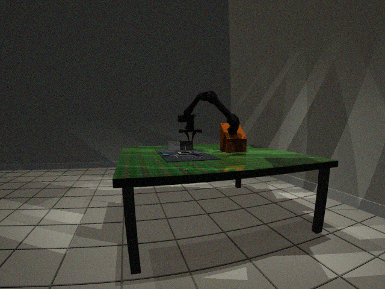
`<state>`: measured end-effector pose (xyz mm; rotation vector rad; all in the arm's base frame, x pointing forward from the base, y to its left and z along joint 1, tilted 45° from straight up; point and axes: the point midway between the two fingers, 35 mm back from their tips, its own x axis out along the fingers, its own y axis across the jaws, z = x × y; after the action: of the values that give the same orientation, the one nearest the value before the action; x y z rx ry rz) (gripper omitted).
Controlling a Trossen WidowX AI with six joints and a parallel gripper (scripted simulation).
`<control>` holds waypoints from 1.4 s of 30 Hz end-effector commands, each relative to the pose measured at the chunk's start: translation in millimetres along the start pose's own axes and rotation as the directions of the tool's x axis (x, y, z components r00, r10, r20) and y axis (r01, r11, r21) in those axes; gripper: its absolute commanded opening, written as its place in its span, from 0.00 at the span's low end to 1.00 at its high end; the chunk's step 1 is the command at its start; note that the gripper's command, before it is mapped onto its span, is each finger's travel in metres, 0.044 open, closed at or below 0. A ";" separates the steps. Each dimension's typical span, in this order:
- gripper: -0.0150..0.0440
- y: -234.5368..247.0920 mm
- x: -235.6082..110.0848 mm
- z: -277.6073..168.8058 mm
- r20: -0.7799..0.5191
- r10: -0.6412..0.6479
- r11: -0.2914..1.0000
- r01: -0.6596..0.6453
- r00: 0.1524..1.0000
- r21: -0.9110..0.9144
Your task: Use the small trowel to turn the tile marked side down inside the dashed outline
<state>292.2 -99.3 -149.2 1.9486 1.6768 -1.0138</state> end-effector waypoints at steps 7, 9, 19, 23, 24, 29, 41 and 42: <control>0.42 0.1 7.3 -21.6 -0.005 0.003 1.000 -0.003 1.000 0.002; 0.42 0.2 11.1 -27.3 -0.006 0.003 1.000 -0.003 1.000 0.002; 0.42 0.0 1.4 -26.4 -0.003 0.001 1.000 -0.001 1.000 0.000; 0.42 -1.3 -17.7 -24.7 -0.005 0.003 1.000 -0.003 1.000 0.002; 0.42 -1.3 -17.7 -24.7 -0.005 0.003 1.000 -0.003 1.000 0.002; 0.42 -0.5 -17.7 -19.4 -0.003 0.005 0.999 -0.005 1.000 -0.050; 0.42 3.2 -17.7 19.3 0.011 0.015 0.895 -0.008 1.000 -0.447; 0.42 3.2 -17.7 22.1 0.011 0.015 0.879 -0.007 1.000 -0.477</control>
<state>289.7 -120.3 -147.1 1.6788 1.7070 -0.6092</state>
